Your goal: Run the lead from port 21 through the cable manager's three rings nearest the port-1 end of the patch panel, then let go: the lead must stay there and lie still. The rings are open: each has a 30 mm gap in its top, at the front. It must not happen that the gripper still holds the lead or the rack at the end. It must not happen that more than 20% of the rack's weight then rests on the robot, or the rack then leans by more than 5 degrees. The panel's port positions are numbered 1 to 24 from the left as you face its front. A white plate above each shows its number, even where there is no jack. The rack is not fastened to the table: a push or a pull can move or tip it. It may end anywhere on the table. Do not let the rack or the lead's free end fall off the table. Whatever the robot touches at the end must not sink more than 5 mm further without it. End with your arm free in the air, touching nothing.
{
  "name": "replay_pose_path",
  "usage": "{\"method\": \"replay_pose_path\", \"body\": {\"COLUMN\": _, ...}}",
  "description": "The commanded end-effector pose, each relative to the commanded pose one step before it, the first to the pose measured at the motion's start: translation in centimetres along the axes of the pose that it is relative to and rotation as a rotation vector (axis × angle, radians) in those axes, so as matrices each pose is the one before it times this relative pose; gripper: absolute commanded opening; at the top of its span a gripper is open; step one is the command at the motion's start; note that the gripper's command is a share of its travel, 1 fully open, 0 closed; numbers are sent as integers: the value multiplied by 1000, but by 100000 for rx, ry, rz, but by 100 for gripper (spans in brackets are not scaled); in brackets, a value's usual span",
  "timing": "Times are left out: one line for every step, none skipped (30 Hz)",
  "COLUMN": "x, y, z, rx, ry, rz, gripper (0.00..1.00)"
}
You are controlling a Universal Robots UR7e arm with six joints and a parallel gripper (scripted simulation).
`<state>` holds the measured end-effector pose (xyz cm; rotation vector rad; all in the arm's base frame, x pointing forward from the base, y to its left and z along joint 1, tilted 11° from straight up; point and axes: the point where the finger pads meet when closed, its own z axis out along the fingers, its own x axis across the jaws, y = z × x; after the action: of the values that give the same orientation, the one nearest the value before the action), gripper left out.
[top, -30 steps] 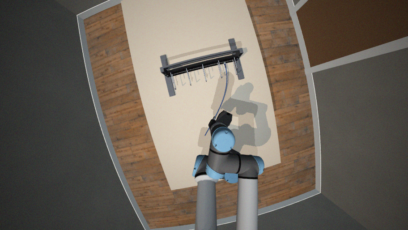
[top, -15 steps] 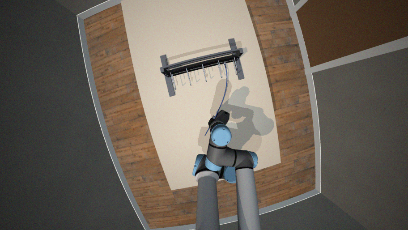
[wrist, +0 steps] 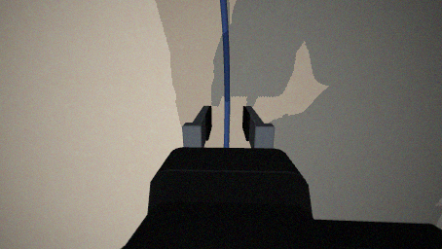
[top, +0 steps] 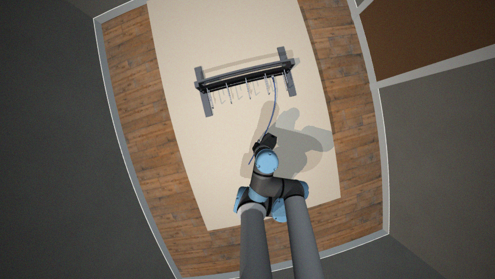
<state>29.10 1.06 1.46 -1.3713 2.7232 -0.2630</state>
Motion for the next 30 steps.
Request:
{"method": "replay_pose_path", "body": {"x": -14, "y": -44, "z": 339, "rx": 147, "ry": -53, "rz": -3, "gripper": 67}}
{"method": "replay_pose_path", "body": {"x": 1, "y": 0, "z": 117, "rx": 0, "ry": 0, "rz": 0, "gripper": 67}}
{"method": "replay_pose_path", "body": {"x": 1, "y": 1, "z": 106, "rx": 0, "ry": 0, "rz": 0, "gripper": 67}}
{"method": "replay_pose_path", "body": {"x": 1, "y": -1, "z": 93, "rx": 0, "ry": 0, "rz": 0, "gripper": 67}}
{"method": "replay_pose_path", "body": {"x": 0, "y": -1, "z": 82, "rx": 0, "ry": 0, "rz": 0, "gripper": 67}}
{"method": "replay_pose_path", "body": {"x": 1, "y": 0, "z": 72, "rx": 0, "ry": 0, "rz": 0, "gripper": 67}}
{"method": "replay_pose_path", "body": {"x": 1, "y": 0, "z": 62, "rx": 0, "ry": 0, "rz": 0, "gripper": 67}}
{"method": "replay_pose_path", "body": {"x": 1, "y": 0, "z": 52, "rx": 0, "ry": 0, "rz": 0, "gripper": 67}}
{"method": "replay_pose_path", "body": {"x": 1, "y": 0, "z": 43, "rx": 0, "ry": 0, "rz": 0, "gripper": 67}}
{"method": "replay_pose_path", "body": {"x": 0, "y": 0, "z": 35, "rx": 0, "ry": 0, "rz": 0, "gripper": 67}}
{"method": "replay_pose_path", "body": {"x": 0, "y": 0, "z": 27, "rx": 0, "ry": 0, "rz": 0, "gripper": 67}}
{"method": "replay_pose_path", "body": {"x": 0, "y": 0, "z": 20, "rx": 0, "ry": 0, "rz": 0, "gripper": 67}}
{"method": "replay_pose_path", "body": {"x": 0, "y": 0, "z": 14, "rx": 0, "ry": 0, "rz": 0, "gripper": 67}}
{"method": "replay_pose_path", "body": {"x": 0, "y": 0, "z": 9, "rx": 0, "ry": 0, "rz": 0, "gripper": 67}}
{"method": "replay_pose_path", "body": {"x": 0, "y": 0, "z": 5, "rx": 0, "ry": 0, "rz": 0, "gripper": 67}}
{"method": "replay_pose_path", "body": {"x": 0, "y": 0, "z": 2, "rx": 0, "ry": 0, "rz": 0, "gripper": 67}}
{"method": "replay_pose_path", "body": {"x": 0, "y": 0, "z": 0, "rx": 0, "ry": 0, "rz": 0, "gripper": 67}}
{"method": "replay_pose_path", "body": {"x": 0, "y": 0, "z": 0, "rx": 0, "ry": 0, "rz": 0, "gripper": 67}}
{"method": "replay_pose_path", "body": {"x": 0, "y": 0, "z": 0, "rx": 0, "ry": 0, "rz": 0, "gripper": 67}}
{"method": "replay_pose_path", "body": {"x": 0, "y": 0, "z": 0, "rx": 0, "ry": 0, "rz": 0, "gripper": 67}}
{"method": "replay_pose_path", "body": {"x": 0, "y": 0, "z": 0, "rx": 0, "ry": 0, "rz": 0, "gripper": 67}}
{"method": "replay_pose_path", "body": {"x": 0, "y": 0, "z": 0, "rx": 0, "ry": 0, "rz": 0, "gripper": 67}}
{"method": "replay_pose_path", "body": {"x": 0, "y": 0, "z": 0, "rx": 0, "ry": 0, "rz": 0, "gripper": 67}}
{"method": "replay_pose_path", "body": {"x": 0, "y": 0, "z": 0, "rx": 0, "ry": 0, "rz": 0, "gripper": 67}}
{"method": "replay_pose_path", "body": {"x": 0, "y": 0, "z": 0, "rx": 0, "ry": 0, "rz": 0, "gripper": 67}}
{"method": "replay_pose_path", "body": {"x": 0, "y": 0, "z": 0, "rx": 0, "ry": 0, "rz": 0, "gripper": 67}}
{"method": "replay_pose_path", "body": {"x": 0, "y": 0, "z": 0, "rx": 0, "ry": 0, "rz": 0, "gripper": 67}}
{"method": "replay_pose_path", "body": {"x": 0, "y": 0, "z": 0, "rx": 0, "ry": 0, "rz": 0, "gripper": 67}}
{"method": "replay_pose_path", "body": {"x": 0, "y": 0, "z": 0, "rx": 0, "ry": 0, "rz": 0, "gripper": 67}}
{"method": "replay_pose_path", "body": {"x": 0, "y": 0, "z": 0, "rx": 0, "ry": 0, "rz": 0, "gripper": 67}}
